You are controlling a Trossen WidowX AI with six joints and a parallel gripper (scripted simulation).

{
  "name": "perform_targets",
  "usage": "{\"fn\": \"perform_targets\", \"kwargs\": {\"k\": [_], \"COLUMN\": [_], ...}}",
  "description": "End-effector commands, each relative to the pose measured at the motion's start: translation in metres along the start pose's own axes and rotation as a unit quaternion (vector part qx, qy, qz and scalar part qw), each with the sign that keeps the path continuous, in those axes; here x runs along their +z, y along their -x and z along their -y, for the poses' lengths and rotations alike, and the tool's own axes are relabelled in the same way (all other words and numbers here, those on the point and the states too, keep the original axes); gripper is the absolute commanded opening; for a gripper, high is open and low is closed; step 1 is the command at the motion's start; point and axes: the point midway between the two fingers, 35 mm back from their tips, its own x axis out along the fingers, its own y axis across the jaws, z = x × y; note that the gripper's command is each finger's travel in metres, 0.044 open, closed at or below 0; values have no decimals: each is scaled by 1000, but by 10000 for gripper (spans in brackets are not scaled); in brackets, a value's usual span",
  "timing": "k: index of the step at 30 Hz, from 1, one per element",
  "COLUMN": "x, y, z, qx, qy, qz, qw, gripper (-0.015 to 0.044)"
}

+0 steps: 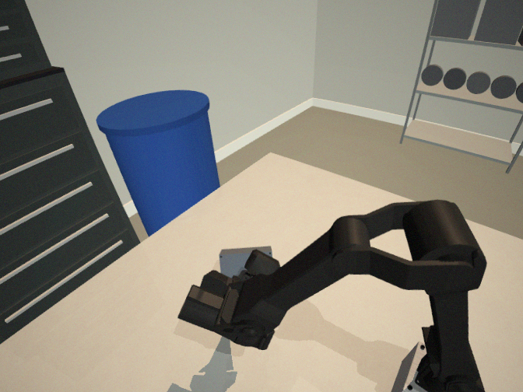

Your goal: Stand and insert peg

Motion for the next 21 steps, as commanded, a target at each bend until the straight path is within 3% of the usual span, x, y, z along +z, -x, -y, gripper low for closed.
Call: {"fn": "perform_targets", "kwargs": {"k": [1,21], "x": [-1,0], "y": [-2,-10], "z": [-2,-1], "qx": [1,1], "qy": [4,4], "qz": [-1,-1], "qw": [1000,1000], "gripper": [0,0]}}
